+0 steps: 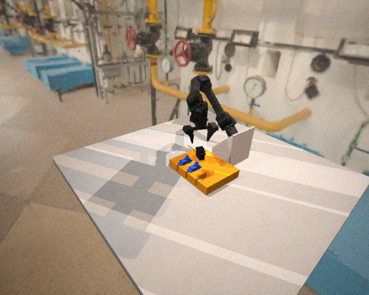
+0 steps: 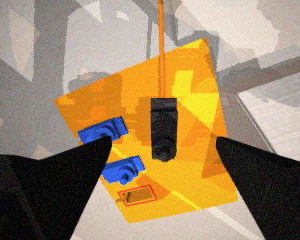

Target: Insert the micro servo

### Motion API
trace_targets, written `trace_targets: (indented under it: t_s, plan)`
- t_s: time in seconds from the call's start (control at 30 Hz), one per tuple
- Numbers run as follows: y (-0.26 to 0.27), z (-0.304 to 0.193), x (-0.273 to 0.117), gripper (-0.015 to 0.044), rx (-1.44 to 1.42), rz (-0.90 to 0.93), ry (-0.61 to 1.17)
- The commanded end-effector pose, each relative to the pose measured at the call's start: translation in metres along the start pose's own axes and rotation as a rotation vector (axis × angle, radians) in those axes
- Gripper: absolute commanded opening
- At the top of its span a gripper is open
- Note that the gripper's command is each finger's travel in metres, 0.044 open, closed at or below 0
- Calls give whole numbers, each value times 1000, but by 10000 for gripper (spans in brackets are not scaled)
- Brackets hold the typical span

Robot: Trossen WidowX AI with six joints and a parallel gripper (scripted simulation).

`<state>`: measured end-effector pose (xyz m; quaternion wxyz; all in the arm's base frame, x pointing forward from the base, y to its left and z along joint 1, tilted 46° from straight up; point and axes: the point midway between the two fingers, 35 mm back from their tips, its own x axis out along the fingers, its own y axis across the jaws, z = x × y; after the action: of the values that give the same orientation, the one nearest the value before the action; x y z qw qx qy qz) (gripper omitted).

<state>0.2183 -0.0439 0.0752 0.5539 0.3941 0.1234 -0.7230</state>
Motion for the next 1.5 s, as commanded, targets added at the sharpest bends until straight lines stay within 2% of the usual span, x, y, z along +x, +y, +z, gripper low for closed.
trace_targets:
  t_s: [0.0,0.17,0.8,1.2,1.37,1.47]
  plan:
    - [-2,1,4,440,-11,0,-14]
    - [-2,2,24,440,-11,0,-14]
    - [-3,3,47,440,-11,1,-15]
    - [-3,3,47,125,-11,1,-15]
    - [-3,3,47,92,-11,1,-15]
    - [-2,3,42,13,-11,1,-14]
